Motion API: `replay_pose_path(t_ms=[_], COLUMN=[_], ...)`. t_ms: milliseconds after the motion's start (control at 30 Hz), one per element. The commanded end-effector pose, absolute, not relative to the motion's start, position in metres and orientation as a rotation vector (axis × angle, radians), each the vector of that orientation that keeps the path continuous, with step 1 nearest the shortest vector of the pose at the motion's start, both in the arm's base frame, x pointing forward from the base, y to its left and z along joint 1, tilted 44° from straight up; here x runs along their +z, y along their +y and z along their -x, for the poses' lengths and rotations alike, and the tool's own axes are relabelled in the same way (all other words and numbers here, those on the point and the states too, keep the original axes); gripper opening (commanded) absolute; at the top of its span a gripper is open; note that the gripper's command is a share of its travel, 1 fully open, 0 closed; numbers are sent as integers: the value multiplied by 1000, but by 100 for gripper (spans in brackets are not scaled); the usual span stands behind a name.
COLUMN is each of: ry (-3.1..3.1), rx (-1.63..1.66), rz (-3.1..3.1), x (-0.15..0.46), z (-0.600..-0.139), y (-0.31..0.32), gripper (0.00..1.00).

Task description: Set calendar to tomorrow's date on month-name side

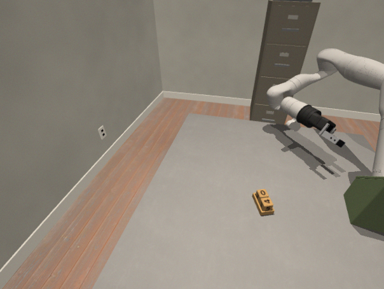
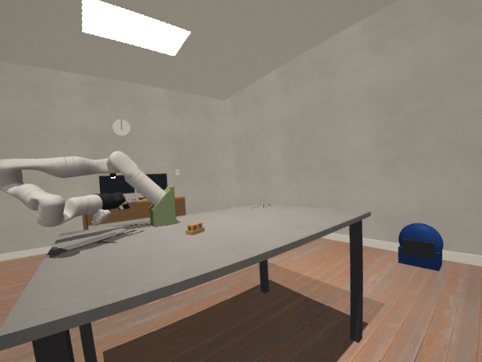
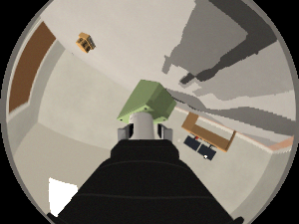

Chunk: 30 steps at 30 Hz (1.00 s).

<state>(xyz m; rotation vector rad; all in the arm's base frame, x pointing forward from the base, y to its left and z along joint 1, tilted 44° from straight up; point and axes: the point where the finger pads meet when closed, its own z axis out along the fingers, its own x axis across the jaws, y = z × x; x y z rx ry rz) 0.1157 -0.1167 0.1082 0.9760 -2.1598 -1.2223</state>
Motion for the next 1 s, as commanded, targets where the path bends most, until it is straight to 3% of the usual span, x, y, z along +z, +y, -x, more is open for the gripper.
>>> replay_pose_path(t_ms=[0, 600, 967], ry=[-2113, -1382, -708], rx=[-1221, -951, -718], rz=[-1031, -1829, -2186], x=[106, 63, 28], z=[-119, -162, -226], y=[-110, -117, -94], gripper=[100, 100, 100])
